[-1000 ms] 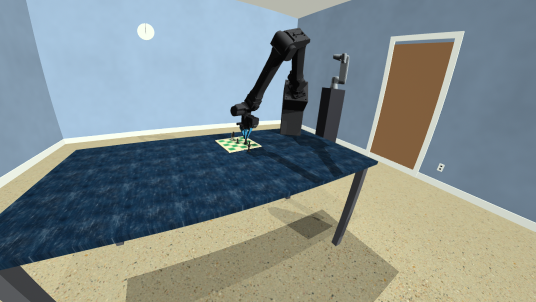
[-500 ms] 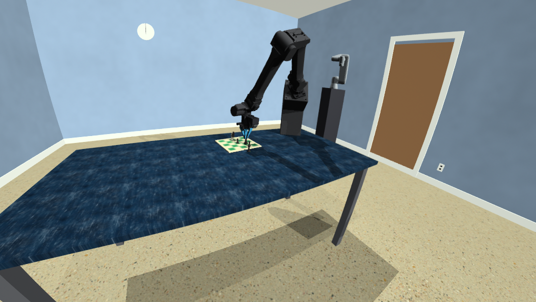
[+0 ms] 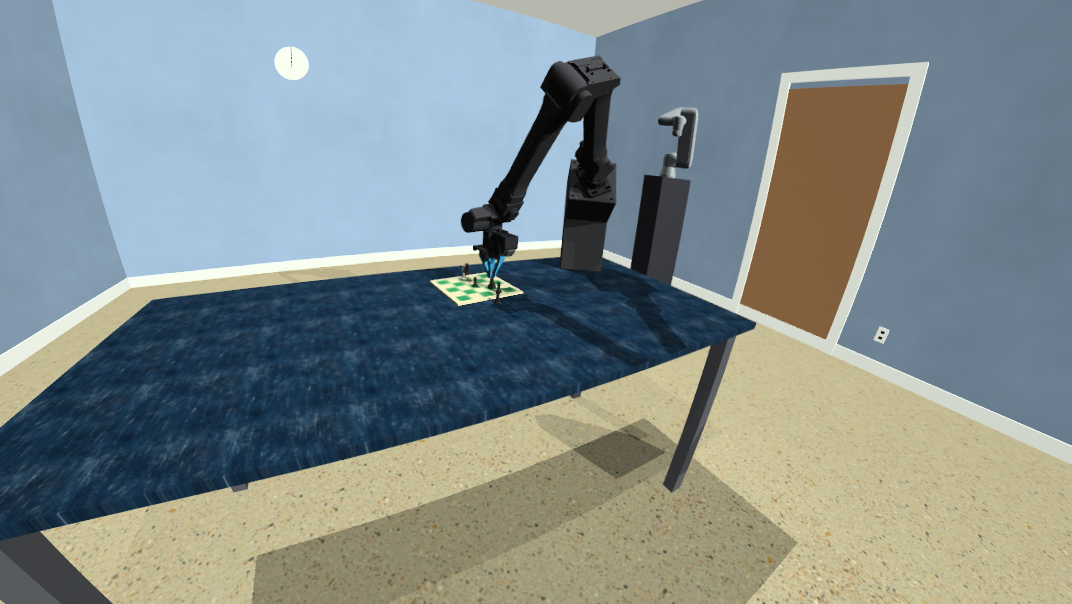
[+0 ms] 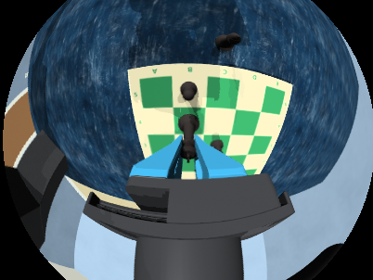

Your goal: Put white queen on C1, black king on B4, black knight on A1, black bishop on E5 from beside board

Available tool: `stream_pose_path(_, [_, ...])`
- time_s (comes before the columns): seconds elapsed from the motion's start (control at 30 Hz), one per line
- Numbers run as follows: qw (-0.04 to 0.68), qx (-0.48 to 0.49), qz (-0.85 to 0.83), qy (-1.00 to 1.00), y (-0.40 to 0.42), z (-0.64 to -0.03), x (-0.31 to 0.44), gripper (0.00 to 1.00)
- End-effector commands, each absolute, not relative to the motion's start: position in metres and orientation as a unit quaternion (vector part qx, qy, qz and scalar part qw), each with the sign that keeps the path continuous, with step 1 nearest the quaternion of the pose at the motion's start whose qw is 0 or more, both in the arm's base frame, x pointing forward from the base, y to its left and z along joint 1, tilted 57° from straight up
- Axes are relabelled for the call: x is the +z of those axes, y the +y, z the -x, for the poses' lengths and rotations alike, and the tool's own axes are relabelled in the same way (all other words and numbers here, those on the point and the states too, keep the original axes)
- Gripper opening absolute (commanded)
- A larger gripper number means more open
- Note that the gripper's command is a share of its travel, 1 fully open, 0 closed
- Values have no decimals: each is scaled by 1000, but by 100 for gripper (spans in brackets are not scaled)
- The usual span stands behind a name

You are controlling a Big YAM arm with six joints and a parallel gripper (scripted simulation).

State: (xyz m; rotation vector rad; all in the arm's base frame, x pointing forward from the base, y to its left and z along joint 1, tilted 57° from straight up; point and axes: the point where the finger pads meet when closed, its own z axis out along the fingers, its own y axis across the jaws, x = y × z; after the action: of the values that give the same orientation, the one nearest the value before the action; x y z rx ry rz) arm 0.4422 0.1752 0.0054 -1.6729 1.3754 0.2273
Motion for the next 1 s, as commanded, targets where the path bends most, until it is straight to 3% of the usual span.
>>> stream_pose_path(0.0, [466,83,679,561,165,-450,8,0])
stream_pose_path(0.97, [468,87,683,554,179,-449,5,0])
